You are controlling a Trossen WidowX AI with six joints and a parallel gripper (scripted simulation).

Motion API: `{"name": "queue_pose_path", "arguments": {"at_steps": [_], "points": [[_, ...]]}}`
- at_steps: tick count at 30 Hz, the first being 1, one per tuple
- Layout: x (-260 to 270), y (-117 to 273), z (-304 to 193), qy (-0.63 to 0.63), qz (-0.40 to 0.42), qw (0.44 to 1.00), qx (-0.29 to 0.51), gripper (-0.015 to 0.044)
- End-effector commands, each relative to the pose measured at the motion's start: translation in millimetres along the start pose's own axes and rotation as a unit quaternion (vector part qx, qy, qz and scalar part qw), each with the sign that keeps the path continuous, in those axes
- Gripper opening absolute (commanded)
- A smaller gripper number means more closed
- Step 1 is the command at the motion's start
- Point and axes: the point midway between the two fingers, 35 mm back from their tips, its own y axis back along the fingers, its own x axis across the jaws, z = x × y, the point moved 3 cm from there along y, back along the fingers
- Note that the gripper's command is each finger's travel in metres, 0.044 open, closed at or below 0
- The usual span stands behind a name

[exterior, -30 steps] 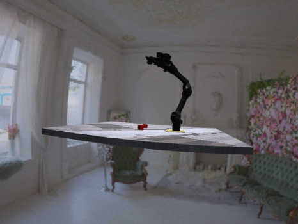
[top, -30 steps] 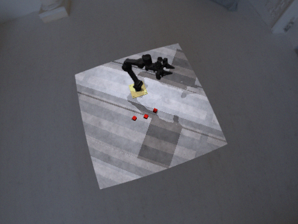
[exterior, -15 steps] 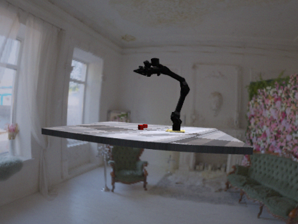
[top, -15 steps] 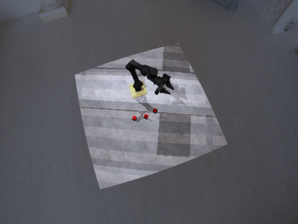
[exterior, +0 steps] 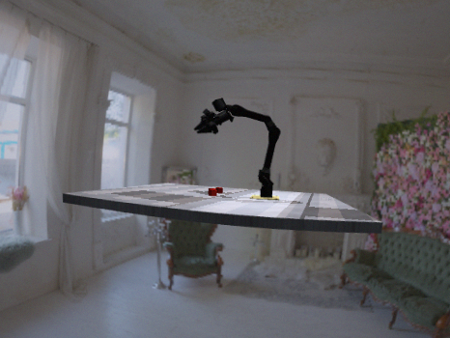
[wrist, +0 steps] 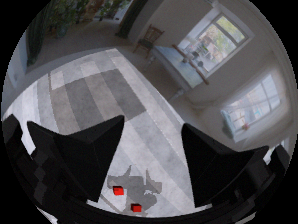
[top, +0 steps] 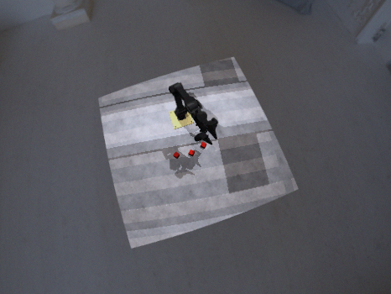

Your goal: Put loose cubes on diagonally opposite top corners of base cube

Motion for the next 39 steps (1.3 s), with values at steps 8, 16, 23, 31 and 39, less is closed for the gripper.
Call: {"name": "queue_pose_path", "arguments": {"at_steps": [8,16,23,31,39], "points": [[-32.0,-27.4,-86.5,0.002,0.009,0.986,0.164,0.0265],[-48.8,-30.4,-146.9,-0.008,0.036,0.964,0.265,0.0265],[-58.4,-24.1,-198.4,-0.024,0.072,0.936,0.343,0.0265],[-63.0,-8.4,-253.1,-0.051,0.127,0.899,0.416,0.0265],[-62.4,6.5,-287.1,-0.075,0.172,0.871,0.455,0.0265]]}}
